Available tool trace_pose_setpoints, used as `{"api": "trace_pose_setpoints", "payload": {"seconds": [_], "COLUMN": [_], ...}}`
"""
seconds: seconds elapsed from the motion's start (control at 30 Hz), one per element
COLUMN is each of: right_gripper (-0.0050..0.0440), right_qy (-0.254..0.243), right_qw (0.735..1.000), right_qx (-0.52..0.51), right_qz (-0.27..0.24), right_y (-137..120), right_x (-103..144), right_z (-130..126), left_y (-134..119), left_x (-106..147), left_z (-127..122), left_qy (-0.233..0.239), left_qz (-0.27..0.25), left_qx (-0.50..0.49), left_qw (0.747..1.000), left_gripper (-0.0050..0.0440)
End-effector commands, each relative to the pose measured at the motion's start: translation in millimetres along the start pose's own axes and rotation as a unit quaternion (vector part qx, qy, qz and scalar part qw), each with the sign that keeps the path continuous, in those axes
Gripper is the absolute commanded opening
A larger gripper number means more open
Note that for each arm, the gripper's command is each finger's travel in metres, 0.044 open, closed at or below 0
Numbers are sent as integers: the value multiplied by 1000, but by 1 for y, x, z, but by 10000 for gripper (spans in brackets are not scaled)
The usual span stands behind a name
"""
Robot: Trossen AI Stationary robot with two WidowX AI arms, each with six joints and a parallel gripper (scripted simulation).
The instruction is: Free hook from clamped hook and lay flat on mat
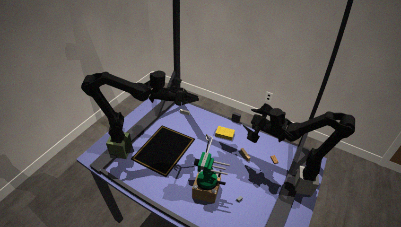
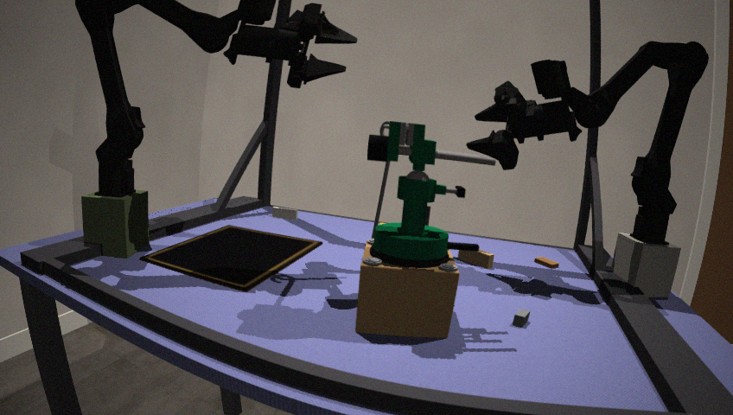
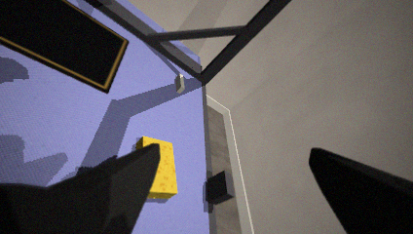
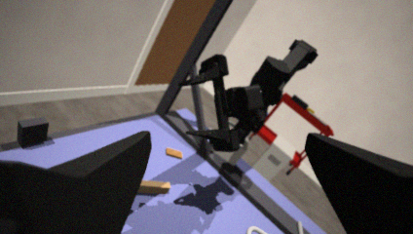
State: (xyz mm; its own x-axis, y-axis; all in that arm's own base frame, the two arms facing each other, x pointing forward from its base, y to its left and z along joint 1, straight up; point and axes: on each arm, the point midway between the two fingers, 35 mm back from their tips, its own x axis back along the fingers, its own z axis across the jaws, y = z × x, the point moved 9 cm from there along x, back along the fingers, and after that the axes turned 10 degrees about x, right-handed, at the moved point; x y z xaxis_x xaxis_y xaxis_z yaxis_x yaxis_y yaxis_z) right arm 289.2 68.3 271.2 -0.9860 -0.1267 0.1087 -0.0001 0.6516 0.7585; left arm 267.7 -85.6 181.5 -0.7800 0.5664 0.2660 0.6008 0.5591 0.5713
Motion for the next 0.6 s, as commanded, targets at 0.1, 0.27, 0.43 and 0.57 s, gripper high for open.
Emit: {"api": "trace_pose_setpoints", "payload": {"seconds": [0.1, 0.27, 0.43, 0.57], "right_gripper": [440, 440, 440, 440], "right_qy": [-55, -83, -91, -92], "right_qw": [988, 968, 960, 960], "right_qx": [-142, -233, -260, -262], "right_qz": [-23, -39, -44, -44], "right_y": [-3, -7, -9, -9], "right_x": [40, 67, 76, 75], "right_z": [-45, -66, -71, -71], "left_y": [75, 121, 134, 135], "left_x": [11, 31, 40, 40], "left_z": [32, 63, 73, 73], "left_qy": [75, 141, 162, 163], "left_qz": [-59, -71, -71, -71], "left_qx": [-167, -285, -317, -318], "left_qw": [981, 946, 932, 931], "left_gripper": [440, 440, 440, 440]}}
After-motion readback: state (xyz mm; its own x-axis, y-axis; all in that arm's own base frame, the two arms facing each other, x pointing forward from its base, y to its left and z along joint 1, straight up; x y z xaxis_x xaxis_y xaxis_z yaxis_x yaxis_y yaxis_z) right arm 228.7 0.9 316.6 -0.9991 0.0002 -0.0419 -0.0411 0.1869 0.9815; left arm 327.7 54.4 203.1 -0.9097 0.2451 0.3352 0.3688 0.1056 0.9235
